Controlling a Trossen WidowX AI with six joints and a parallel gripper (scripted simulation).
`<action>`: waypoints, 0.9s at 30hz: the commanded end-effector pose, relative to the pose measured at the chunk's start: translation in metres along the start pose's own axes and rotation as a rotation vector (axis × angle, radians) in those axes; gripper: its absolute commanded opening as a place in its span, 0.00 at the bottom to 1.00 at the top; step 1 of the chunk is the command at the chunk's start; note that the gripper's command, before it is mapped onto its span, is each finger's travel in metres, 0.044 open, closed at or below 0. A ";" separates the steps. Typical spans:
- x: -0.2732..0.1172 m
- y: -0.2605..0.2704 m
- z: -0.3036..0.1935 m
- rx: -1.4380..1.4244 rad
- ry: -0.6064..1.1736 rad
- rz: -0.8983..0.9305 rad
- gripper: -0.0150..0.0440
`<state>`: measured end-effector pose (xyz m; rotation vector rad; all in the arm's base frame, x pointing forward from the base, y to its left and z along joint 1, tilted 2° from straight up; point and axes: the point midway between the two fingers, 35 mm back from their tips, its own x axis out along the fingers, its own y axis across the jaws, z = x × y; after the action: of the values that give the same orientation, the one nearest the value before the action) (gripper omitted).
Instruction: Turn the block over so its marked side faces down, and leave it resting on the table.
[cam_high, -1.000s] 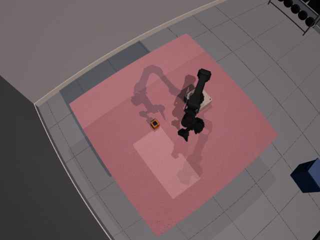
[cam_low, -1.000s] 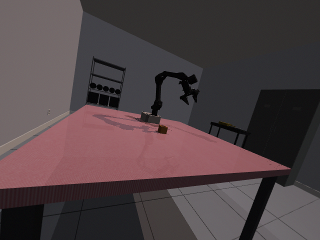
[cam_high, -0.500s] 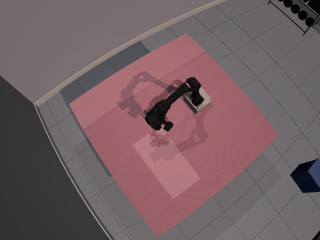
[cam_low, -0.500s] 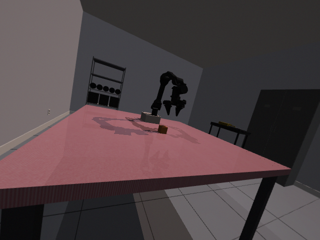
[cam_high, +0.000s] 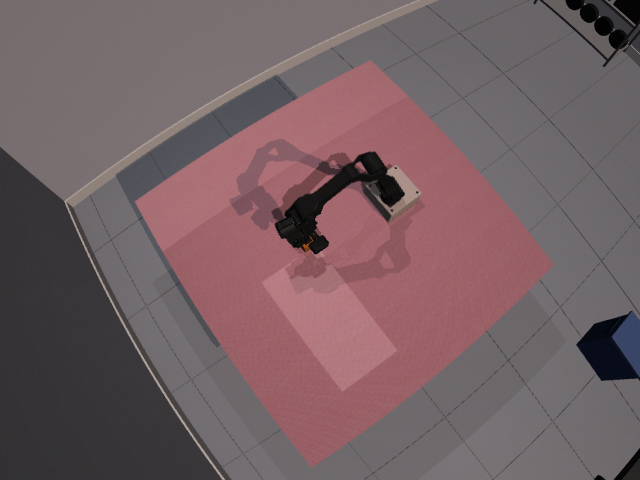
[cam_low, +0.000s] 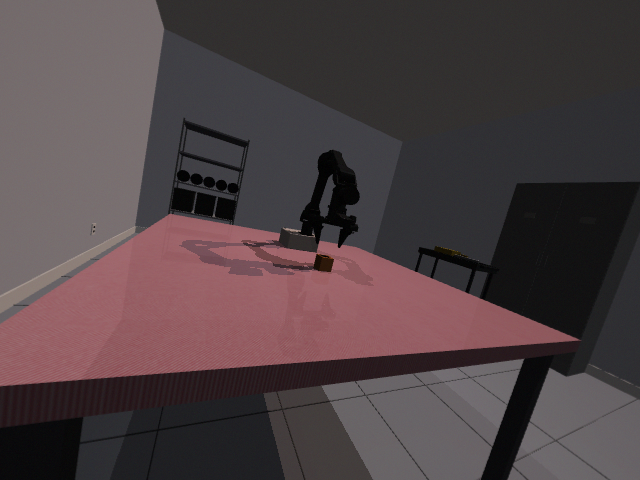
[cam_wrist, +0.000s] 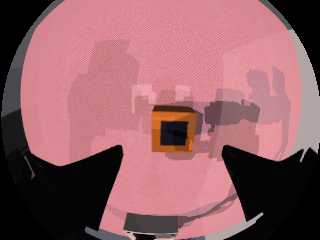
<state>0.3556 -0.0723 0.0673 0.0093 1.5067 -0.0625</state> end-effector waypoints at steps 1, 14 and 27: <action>0.010 -0.001 -0.002 0.008 0.011 -0.003 1.00; 0.035 -0.002 -0.001 0.008 0.010 -0.003 1.00; 0.056 -0.002 -0.001 0.008 0.011 -0.003 1.00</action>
<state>0.3594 -0.0754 0.0174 0.0143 1.5093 -0.0675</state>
